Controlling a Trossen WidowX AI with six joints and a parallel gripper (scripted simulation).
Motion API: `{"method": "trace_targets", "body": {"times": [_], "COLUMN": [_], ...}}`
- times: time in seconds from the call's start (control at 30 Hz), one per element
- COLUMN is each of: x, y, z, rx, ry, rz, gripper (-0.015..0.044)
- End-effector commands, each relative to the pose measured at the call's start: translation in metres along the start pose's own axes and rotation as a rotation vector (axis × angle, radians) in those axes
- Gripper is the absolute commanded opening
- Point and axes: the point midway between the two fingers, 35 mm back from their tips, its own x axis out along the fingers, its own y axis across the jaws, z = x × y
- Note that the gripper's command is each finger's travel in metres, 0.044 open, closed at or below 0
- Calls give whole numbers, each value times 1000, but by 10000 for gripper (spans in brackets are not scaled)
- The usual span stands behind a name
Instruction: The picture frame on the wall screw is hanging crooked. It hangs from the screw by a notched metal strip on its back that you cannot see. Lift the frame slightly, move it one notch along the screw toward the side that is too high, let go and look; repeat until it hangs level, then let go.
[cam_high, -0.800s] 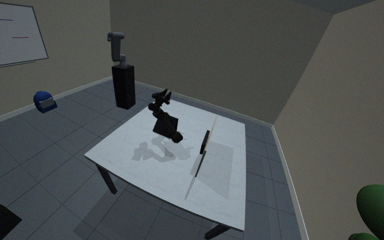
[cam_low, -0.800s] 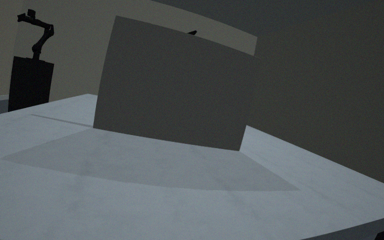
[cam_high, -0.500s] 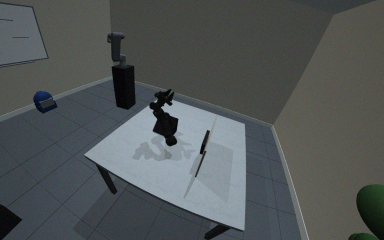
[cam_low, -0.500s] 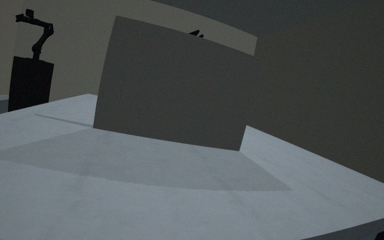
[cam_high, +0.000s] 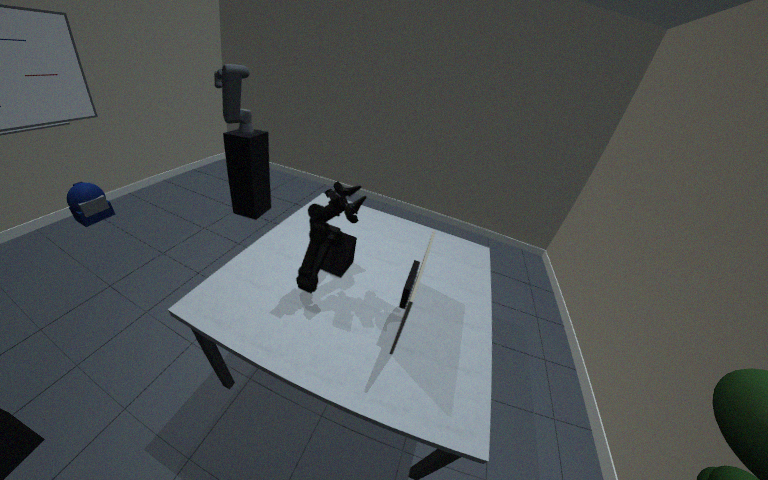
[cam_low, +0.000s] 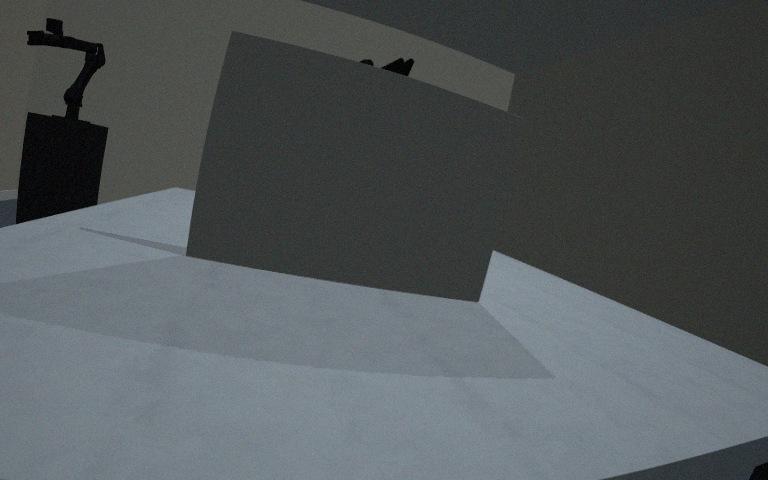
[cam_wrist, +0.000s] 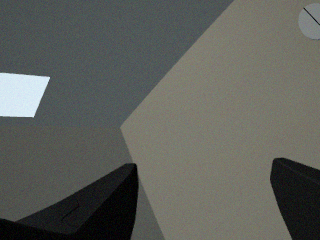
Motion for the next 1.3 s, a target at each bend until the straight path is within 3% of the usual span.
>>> {"method": "trace_targets", "body": {"times": [0.0, 0.57, 1.27], "x": [5, -6, -85], "y": [-20, -114, -193], "z": [-6, -38, -66], "rx": [73, 432, 943], "ry": [10, 25, -158], "rz": [-67, -409, -845], "gripper": [260, 260, 260]}}
